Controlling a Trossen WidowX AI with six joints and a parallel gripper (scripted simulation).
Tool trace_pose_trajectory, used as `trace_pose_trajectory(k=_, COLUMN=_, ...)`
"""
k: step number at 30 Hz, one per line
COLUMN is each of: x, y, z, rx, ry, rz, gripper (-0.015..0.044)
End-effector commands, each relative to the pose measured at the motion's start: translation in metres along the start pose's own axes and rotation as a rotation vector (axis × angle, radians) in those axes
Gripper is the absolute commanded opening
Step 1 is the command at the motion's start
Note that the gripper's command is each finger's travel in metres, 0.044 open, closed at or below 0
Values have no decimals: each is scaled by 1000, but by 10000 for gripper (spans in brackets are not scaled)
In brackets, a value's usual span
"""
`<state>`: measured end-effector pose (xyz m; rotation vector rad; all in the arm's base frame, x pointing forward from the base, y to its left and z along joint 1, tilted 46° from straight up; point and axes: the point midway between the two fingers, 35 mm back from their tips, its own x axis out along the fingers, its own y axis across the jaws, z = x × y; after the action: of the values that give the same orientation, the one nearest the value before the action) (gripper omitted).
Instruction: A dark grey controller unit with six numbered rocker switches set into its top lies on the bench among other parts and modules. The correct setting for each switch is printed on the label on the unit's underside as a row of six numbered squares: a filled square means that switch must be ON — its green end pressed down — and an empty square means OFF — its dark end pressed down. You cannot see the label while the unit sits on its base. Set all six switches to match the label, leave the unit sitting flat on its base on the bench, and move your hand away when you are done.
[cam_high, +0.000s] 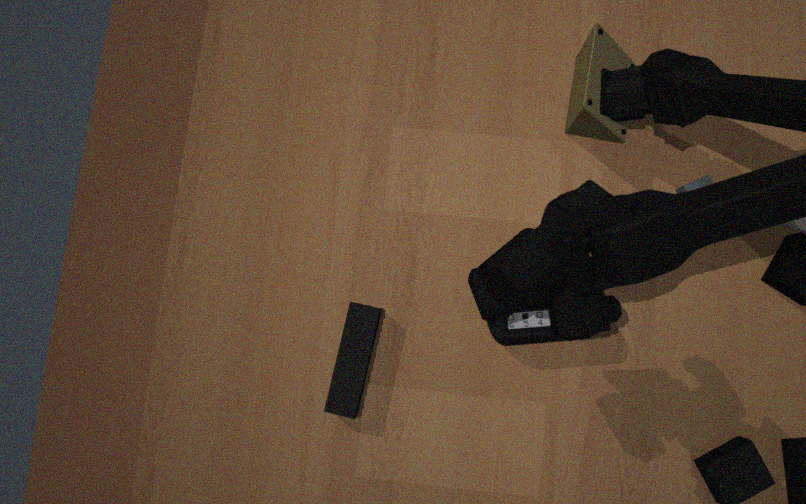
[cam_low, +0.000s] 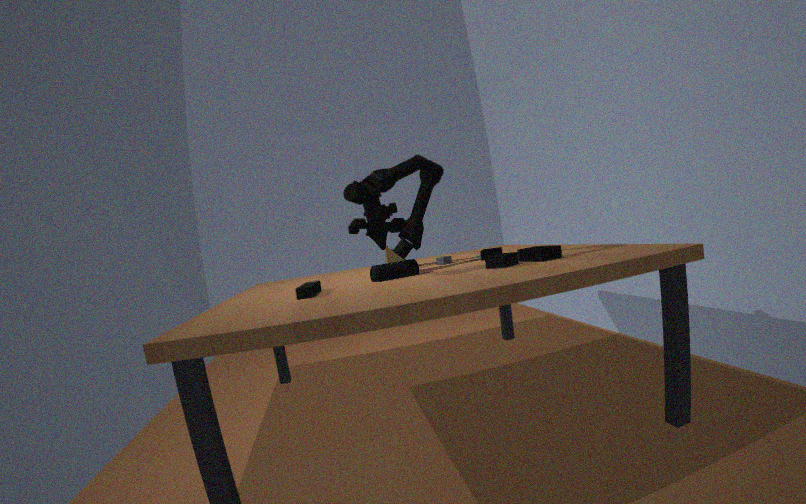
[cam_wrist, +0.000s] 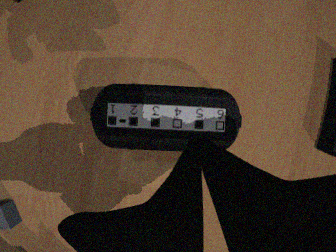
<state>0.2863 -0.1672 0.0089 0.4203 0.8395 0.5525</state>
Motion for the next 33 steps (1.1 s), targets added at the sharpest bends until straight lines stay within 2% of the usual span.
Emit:
trace_pose_trajectory(k=1, x=-1, y=2, z=0, rx=53, ry=-15, rz=0, gripper=0)
trace_pose_trajectory(k=16, x=-1, y=2, z=0, rx=53, ry=-15, rz=0, gripper=0)
trace_pose_trajectory(k=20, x=1, y=-2, z=2, rx=-53, ry=15, rz=6, gripper=105)
trace_pose_trajectory(k=33, x=16, y=-32, z=15, rx=-1023, ry=232, rz=217, gripper=440)
